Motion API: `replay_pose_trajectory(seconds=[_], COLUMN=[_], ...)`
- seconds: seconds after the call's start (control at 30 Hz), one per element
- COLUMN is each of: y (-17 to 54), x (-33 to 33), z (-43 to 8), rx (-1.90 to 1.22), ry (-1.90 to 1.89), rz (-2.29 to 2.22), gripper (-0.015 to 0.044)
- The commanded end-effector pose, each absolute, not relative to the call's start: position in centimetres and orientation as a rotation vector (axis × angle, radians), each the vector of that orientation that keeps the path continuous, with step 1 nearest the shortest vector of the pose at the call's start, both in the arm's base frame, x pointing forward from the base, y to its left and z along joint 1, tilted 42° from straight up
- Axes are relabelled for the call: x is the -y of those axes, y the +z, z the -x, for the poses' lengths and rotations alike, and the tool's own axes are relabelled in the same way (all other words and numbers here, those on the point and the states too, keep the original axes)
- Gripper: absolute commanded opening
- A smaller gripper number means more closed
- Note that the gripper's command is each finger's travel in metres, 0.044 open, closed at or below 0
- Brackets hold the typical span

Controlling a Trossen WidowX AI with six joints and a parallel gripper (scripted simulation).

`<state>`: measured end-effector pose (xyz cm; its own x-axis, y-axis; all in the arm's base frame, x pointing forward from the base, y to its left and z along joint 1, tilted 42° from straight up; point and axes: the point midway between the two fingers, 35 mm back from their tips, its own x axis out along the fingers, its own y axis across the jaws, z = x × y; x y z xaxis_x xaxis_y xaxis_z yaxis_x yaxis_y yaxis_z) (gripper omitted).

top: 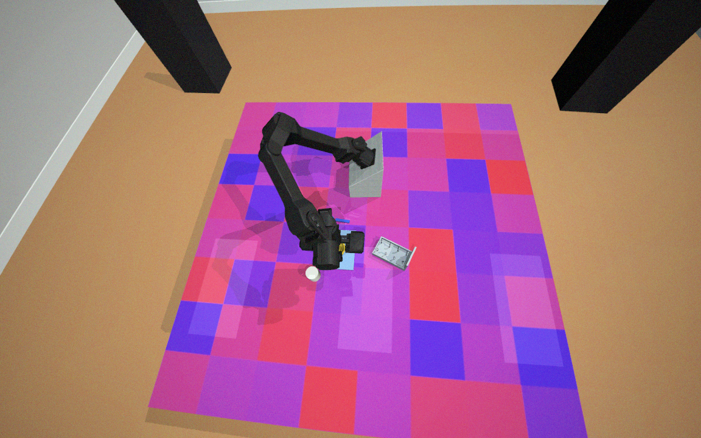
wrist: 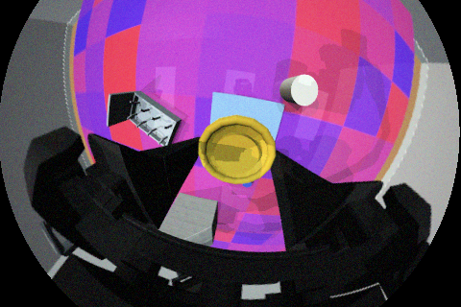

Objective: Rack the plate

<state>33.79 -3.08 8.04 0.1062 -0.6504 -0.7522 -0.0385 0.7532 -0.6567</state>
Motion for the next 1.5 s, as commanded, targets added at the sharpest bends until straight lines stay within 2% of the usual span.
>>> replay_pose_trajectory(seconds=[0.0, 0.4, 0.83, 1.1, 1.47], y=[9.5, 12.6, 5.5, 5.0, 2.2], x=[1.8, -1.3, -7.9, -8.0, -6.6], z=[-33.7, -33.0, -25.3, -24.8, -24.5], rx=[-1.405, -1.400, -1.258, -1.264, -1.500], ry=[-0.496, -0.507, -0.760, -0.766, -0.584], rz=[0.604, 0.607, 0.282, 0.269, 0.302], gripper=[0.0000, 0.0000, 0.0000, 0.0000, 0.0000])
